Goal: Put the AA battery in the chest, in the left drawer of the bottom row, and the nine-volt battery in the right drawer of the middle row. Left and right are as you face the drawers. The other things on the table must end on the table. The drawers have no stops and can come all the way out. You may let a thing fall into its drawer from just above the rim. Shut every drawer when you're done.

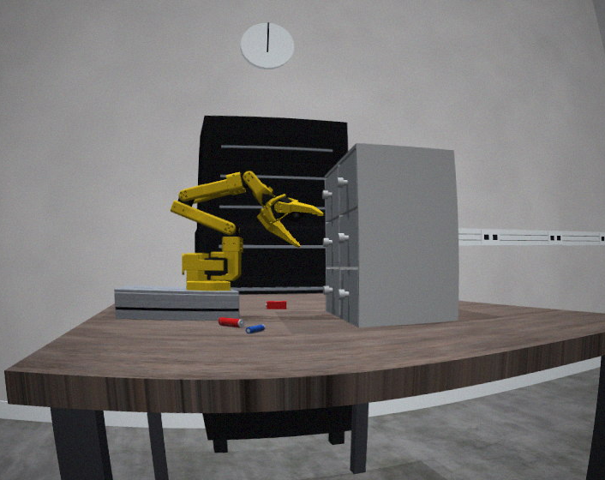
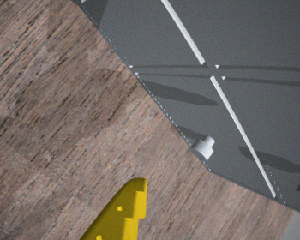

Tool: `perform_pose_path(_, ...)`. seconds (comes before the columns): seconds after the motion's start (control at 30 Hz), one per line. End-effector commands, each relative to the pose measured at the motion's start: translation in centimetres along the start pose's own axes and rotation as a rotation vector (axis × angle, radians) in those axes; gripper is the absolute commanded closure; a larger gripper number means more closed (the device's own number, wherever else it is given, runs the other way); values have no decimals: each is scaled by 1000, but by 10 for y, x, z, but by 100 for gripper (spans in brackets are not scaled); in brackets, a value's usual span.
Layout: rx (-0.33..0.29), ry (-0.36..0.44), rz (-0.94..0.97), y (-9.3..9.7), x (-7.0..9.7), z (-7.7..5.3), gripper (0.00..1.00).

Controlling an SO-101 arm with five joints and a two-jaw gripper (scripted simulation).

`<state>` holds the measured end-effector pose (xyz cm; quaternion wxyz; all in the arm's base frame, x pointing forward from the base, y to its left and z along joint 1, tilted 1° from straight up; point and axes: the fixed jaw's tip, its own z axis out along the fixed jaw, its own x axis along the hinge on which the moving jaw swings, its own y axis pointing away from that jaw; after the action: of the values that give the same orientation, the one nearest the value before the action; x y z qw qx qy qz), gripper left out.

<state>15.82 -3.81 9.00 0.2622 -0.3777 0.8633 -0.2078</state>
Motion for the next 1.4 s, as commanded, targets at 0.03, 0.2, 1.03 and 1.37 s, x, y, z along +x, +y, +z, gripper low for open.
perform_pose_path(0.03, 14, -16, -83, -1, -2, -1, 50)
perform_pose_path(0.2, 14, -17, -208, -1, -2, -1, 50)
perform_pose_path(1.03, 18, -24, -782, -2, -1, -1, 50)
perform_pose_path(1.37, 21, -27, -982, -3, 0, -1, 50)
